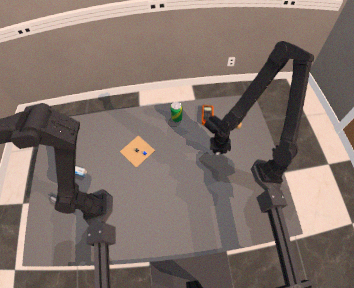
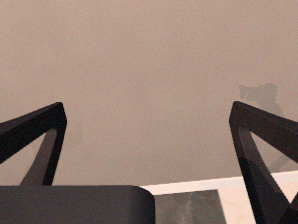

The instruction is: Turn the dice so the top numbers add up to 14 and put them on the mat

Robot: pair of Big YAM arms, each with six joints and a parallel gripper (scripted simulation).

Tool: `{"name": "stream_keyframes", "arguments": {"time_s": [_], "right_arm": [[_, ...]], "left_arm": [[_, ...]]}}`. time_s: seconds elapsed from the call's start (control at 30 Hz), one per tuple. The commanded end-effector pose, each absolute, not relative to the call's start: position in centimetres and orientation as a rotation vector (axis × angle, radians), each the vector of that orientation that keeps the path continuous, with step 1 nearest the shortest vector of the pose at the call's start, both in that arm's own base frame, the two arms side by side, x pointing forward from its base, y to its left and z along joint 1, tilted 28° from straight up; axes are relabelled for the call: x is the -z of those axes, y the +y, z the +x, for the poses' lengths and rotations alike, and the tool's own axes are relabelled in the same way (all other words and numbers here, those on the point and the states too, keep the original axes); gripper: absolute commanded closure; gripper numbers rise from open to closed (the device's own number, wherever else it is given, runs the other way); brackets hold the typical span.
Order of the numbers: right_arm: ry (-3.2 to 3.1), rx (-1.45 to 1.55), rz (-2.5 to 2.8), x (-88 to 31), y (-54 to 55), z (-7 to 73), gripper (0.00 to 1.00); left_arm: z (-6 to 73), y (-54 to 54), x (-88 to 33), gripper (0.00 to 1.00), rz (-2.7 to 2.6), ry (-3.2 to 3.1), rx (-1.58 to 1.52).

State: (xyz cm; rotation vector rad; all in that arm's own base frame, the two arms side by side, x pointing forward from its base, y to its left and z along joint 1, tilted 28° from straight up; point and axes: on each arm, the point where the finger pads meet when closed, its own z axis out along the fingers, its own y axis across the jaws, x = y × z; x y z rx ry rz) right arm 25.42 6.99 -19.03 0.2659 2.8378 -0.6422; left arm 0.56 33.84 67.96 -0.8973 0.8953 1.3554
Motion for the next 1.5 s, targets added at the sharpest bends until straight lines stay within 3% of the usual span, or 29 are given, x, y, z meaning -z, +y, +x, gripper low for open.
{"name": "stream_keyframes", "arguments": {"time_s": [0.0,1.47], "right_arm": [[2.833,0.637,0.267,19.7,7.0,26.1,0.70],[2.834,0.641,0.265,20.8,6.2,26.0,0.70]], "left_arm": [[0.3,32.2,-69.7,0.00,-0.854,0.860,-1.388],[0.3,32.2,-69.7,0.00,-0.854,0.860,-1.388]]}}
